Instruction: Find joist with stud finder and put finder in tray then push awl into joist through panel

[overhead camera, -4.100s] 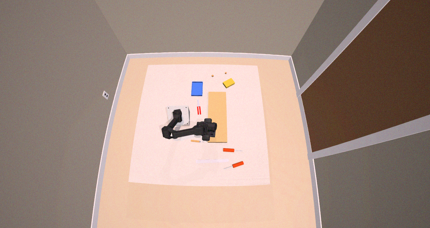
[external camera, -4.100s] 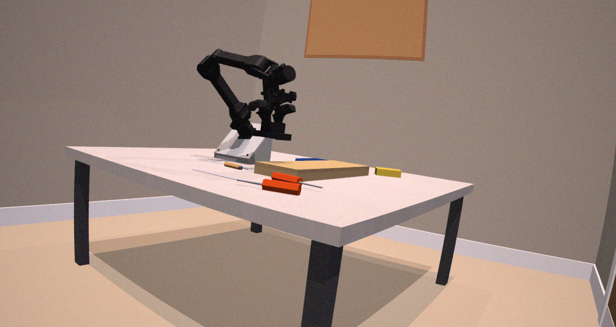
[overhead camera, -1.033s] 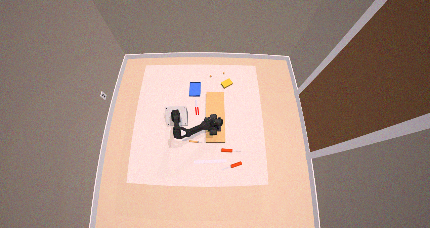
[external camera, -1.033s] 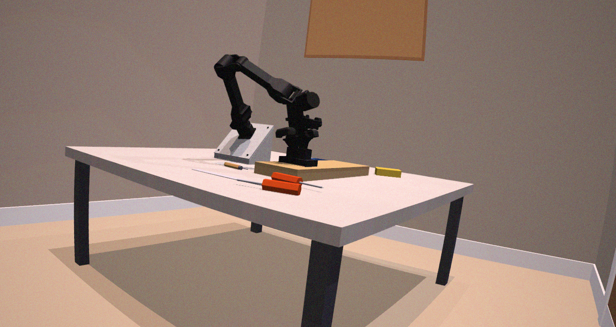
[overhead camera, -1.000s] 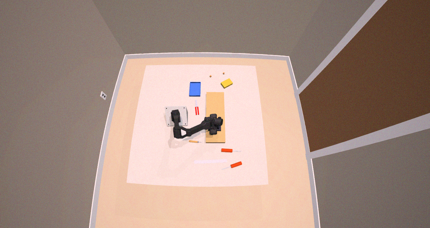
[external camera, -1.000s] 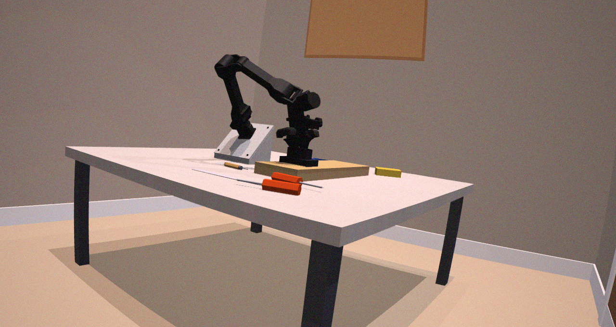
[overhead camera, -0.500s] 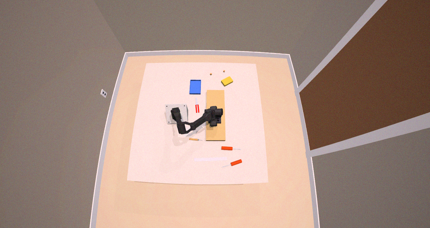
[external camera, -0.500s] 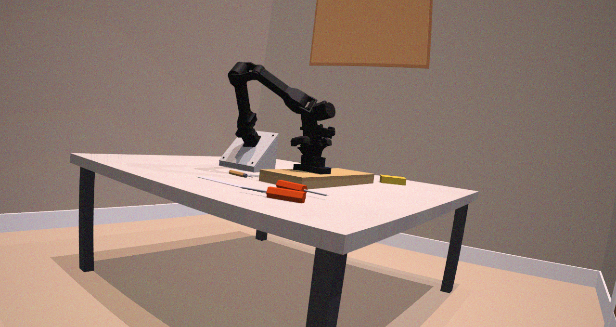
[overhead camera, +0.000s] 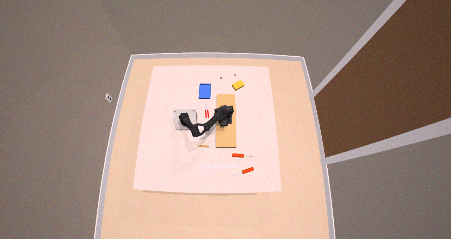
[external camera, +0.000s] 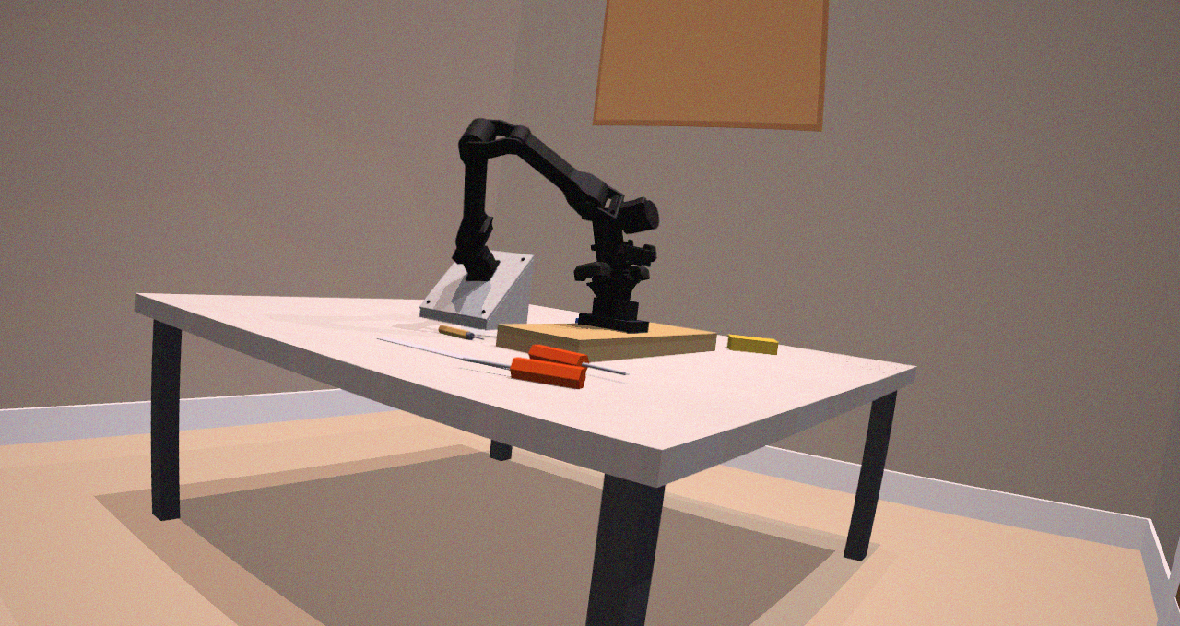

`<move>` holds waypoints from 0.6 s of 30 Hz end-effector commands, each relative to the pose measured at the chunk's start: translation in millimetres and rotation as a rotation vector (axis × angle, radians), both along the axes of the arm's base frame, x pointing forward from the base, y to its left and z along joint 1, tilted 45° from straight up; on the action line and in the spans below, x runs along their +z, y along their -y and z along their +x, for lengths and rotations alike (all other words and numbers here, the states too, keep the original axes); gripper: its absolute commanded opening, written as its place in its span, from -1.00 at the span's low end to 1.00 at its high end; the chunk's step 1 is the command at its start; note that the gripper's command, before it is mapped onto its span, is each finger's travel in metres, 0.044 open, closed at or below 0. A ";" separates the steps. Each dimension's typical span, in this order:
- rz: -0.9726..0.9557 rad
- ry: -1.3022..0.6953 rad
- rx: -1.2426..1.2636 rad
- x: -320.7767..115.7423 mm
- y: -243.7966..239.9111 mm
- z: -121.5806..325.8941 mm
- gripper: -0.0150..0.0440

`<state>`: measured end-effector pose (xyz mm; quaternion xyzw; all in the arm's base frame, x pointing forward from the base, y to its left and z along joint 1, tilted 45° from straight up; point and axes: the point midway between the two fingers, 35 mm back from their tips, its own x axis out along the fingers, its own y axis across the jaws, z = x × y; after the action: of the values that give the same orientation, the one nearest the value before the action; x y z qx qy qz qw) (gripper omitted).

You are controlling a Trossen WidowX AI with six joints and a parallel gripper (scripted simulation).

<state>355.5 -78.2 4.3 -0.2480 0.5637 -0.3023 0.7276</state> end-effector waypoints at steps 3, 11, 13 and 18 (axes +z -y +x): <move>0.002 0.001 -0.001 -16.2 -15.7 3.8 -0.49; 0.004 0.002 -0.001 -36.8 -36.4 8.5 -0.49; 0.004 0.002 -0.001 -41.9 -41.6 9.6 -0.49; 0.005 0.002 -0.001 -54.6 -54.5 12.5 -0.49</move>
<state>366.5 -32.1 -41.5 -0.2474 0.5628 -0.3025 0.7284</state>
